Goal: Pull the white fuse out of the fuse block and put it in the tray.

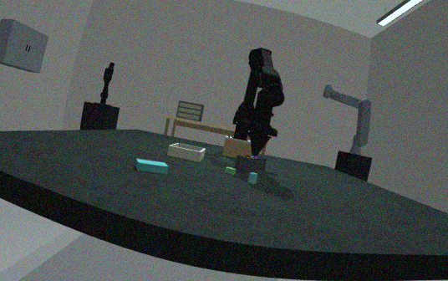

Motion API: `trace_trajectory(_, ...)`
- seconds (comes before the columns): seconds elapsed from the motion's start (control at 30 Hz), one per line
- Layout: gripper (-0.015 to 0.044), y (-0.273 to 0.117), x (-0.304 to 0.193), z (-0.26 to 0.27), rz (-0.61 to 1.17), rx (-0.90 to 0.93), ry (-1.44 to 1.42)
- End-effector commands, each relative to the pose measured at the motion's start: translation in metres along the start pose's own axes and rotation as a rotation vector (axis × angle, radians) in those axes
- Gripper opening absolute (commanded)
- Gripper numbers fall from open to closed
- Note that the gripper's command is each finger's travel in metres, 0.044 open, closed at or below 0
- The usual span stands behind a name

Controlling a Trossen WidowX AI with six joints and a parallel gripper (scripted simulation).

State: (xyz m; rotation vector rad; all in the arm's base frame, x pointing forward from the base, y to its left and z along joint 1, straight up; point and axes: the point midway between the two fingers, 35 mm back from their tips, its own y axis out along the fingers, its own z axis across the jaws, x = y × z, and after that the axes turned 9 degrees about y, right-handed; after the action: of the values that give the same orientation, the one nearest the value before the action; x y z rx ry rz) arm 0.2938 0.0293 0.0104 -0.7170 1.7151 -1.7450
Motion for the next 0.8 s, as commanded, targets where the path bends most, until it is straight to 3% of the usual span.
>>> trace_trajectory(0.0,0.0074,0.002,0.001,-0.001,0.000,-0.005,-0.002)
trace_trajectory(0.77,0.0074,0.012,0.001,-0.001,0.000,-0.005,-0.002)
